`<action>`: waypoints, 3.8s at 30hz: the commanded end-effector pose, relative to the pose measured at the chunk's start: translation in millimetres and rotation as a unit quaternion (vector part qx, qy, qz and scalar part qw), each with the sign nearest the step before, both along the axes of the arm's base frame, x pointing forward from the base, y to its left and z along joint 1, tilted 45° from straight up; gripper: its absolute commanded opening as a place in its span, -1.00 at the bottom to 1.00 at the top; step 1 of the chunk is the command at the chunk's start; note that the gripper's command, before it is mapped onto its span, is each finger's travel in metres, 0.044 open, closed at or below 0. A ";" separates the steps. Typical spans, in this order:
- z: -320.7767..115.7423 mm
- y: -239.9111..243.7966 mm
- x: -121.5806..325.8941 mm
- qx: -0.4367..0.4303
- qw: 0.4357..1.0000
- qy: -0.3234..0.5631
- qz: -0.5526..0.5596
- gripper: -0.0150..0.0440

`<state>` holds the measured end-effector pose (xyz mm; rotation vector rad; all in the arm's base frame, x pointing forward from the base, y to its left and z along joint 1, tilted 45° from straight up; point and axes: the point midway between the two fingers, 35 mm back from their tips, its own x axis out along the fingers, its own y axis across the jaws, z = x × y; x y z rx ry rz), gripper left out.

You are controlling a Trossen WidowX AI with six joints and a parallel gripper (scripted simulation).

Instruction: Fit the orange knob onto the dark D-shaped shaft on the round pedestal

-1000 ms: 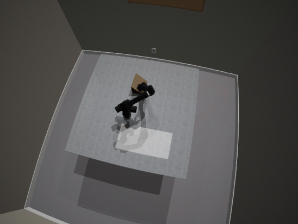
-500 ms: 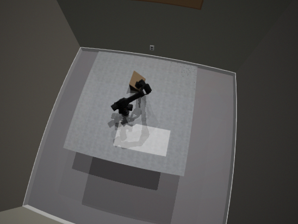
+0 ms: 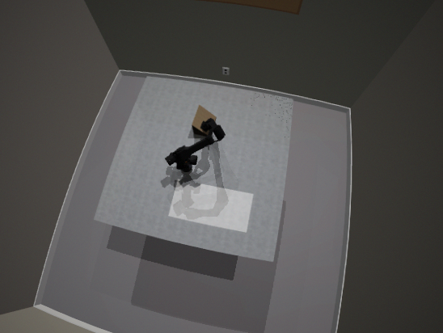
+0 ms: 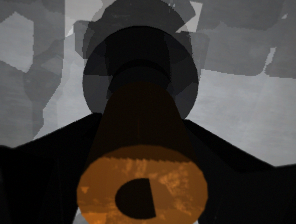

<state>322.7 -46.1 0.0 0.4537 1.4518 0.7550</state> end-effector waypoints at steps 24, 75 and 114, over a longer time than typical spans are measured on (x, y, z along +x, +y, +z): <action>0.9 0.1 0.9 -0.001 1.000 -0.005 -0.002 -0.49; 1.7 -2.8 4.2 0.004 0.994 -0.082 0.076 -0.49; -0.6 1.1 3.5 0.008 0.978 -0.151 0.147 -0.49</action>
